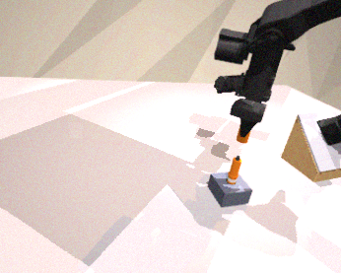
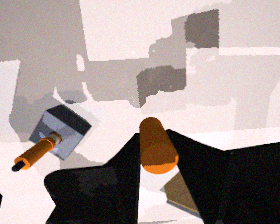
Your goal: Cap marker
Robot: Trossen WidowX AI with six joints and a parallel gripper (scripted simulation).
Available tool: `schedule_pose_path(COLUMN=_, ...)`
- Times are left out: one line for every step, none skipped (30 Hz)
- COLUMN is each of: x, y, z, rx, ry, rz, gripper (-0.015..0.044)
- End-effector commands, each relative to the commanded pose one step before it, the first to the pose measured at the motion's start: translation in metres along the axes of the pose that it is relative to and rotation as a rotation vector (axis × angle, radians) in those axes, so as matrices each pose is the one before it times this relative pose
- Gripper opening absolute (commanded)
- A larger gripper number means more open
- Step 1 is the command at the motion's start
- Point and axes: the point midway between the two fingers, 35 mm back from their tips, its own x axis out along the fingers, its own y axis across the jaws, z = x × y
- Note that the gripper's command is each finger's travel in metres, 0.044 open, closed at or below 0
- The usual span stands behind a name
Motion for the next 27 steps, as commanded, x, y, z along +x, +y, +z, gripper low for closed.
schedule_pose_path(x=-0.00398, y=0.00343, z=0.00112, rx=-0.0079, ry=-0.00353, rz=-0.00572, gripper=0.0)
schedule_pose_path(x=-0.00111, y=0.00235, z=0.00062, rx=-0.0001, ry=-0.00045, rz=-0.0003, gripper=0.0)
schedule_pose_path(x=-0.00135, y=0.00289, z=0.00071, rx=-0.0001, ry=-0.00053, rz=-0.00035, gripper=0.0)
schedule_pose_path(x=-0.00149, y=0.00324, z=0.00073, rx=-0.0001, ry=-0.00056, rz=-0.00035, gripper=0.0)
schedule_pose_path(x=-0.00149, y=0.00328, z=0.00068, rx=-0.0002, ry=-0.00053, rz=-0.00032, gripper=0.0)
schedule_pose_path(x=-0.00148, y=0.00331, z=0.00062, rx=-0.0002, ry=-0.0005, rz=-0.00029, gripper=0.0)
schedule_pose_path(x=-0.00147, y=0.00333, z=0.00057, rx=-0.0002, ry=-0.00047, rz=-0.00027, gripper=0.0)
schedule_pose_path(x=-0.00146, y=0.00334, z=0.00052, rx=0.0001, ry=-0.0004, rz=-0.00016, gripper=0.0)
schedule_pose_path(x=-0.00145, y=0.00337, z=0.00046, rx=0.0001, ry=-0.00037, rz=-0.00013, gripper=0.0)
schedule_pose_path(x=-0.00144, y=0.00339, z=0.0004, rx=0.0001, ry=-0.00034, rz=-0.00011, gripper=0.0)
schedule_pose_path(x=-0.00143, y=0.00342, z=0.00034, rx=0.0001, ry=-0.00031, rz=-0.00008, gripper=0.0)
schedule_pose_path(x=-0.00143, y=0.00344, z=0.00029, rx=0.0001, ry=-0.00028, rz=-0.00005, gripper=0.0)
schedule_pose_path(x=-0.00142, y=0.00346, z=0.00023, rx=0.0, ry=-0.00025, rz=-0.00003, gripper=0.0)
schedule_pose_path(x=-0.00141, y=0.00348, z=0.00017, rx=0.0, ry=-0.00021, rz=0.0, gripper=0.0)
schedule_pose_path(x=-0.0014, y=0.0035, z=0.00011, rx=0.0, ry=-0.00018, rz=0.00002, gripper=0.0)
schedule_pose_path(x=-0.00139, y=0.00352, z=0.00004, rx=0.0, ry=-0.00015, rz=0.00005, gripper=0.0)
schedule_pose_path(x=-0.00138, y=0.00353, z=-0.00002, rx=0.0, ry=-0.00012, rz=0.00007, gripper=0.0)
schedule_pose_path(x=-0.00137, y=0.00354, z=-0.00008, rx=0.0, ry=-0.00008, rz=0.0001, gripper=0.0)
schedule_pose_path(x=-0.00136, y=0.00356, z=-0.00014, rx=0.0, ry=-0.00005, rz=0.00012, gripper=0.0)
schedule_pose_path(x=-0.00135, y=0.00357, z=-0.0002, rx=0.0, ry=-0.00002, rz=0.00014, gripper=0.0)
schedule_pose_path(x=-0.00134, y=0.00359, z=-0.00026, rx=0.0, ry=0.00002, rz=0.00017, gripper=0.0)
schedule_pose_path(x=-0.00133, y=0.0036, z=-0.00032, rx=0.0, ry=0.00005, rz=0.00019, gripper=0.0)
schedule_pose_path(x=-0.00132, y=0.00361, z=-0.00039, rx=0.0, ry=0.00009, rz=0.00021, gripper=0.0)
schedule_pose_path(x=-0.00131, y=0.00362, z=-0.00045, rx=0.0, ry=0.00012, rz=0.00023, gripper=0.0)
schedule_pose_path(x=-0.0013, y=0.00362, z=-0.00051, rx=-0.0001, ry=0.00016, rz=0.00025, gripper=0.0)
schedule_pose_path(x=-0.00129, y=0.00363, z=-0.00057, rx=-0.0001, ry=0.00019, rz=0.00027, gripper=0.0)
schedule_pose_path(x=-0.00128, y=0.00364, z=-0.00064, rx=-0.0001, ry=0.00023, rz=0.00029, gripper=0.0)
